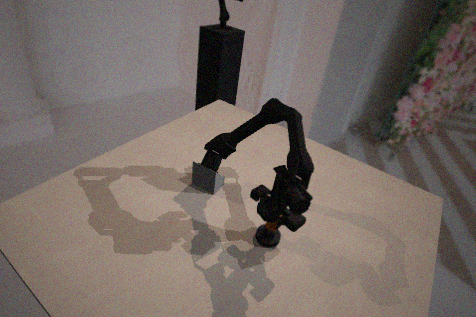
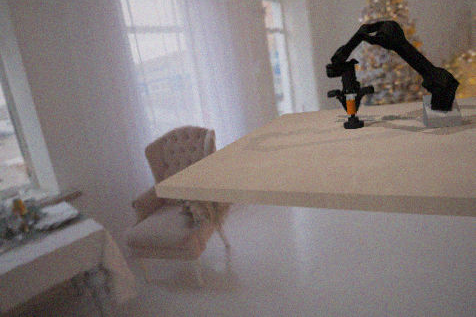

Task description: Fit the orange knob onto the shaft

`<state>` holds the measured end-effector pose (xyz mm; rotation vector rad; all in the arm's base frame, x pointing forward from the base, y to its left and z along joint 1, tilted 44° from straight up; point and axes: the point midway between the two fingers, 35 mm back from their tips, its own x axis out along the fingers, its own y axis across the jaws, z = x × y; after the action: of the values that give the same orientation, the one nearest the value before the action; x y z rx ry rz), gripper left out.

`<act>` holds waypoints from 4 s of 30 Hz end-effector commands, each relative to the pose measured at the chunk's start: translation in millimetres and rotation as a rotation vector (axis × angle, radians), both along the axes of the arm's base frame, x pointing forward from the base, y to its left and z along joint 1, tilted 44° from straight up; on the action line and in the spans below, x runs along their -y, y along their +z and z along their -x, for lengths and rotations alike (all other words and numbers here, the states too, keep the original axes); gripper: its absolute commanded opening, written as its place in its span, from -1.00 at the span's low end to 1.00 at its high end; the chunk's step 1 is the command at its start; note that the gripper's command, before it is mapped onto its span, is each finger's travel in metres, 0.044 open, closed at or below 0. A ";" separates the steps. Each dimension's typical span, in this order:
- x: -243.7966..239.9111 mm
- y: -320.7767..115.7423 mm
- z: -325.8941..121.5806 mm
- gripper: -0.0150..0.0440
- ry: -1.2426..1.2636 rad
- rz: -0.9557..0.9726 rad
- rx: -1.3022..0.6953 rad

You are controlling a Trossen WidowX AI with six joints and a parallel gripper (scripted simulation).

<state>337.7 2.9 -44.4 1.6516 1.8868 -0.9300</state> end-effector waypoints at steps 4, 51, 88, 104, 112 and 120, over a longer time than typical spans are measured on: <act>0.0 -0.6 -0.2 -0.49 -0.006 0.000 0.000; 1.5 1.9 -0.5 -0.49 -0.158 0.035 -0.141; 2.7 0.8 4.6 -0.49 -0.309 0.071 -0.281; 1.5 1.8 0.3 -0.49 -0.309 0.071 -0.281; 0.0 -0.2 1.1 -0.49 -0.309 0.071 -0.281; 1.9 1.4 1.8 -0.49 -0.309 0.071 -0.281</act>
<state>336.1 2.8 -44.7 1.8796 1.7730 -1.3975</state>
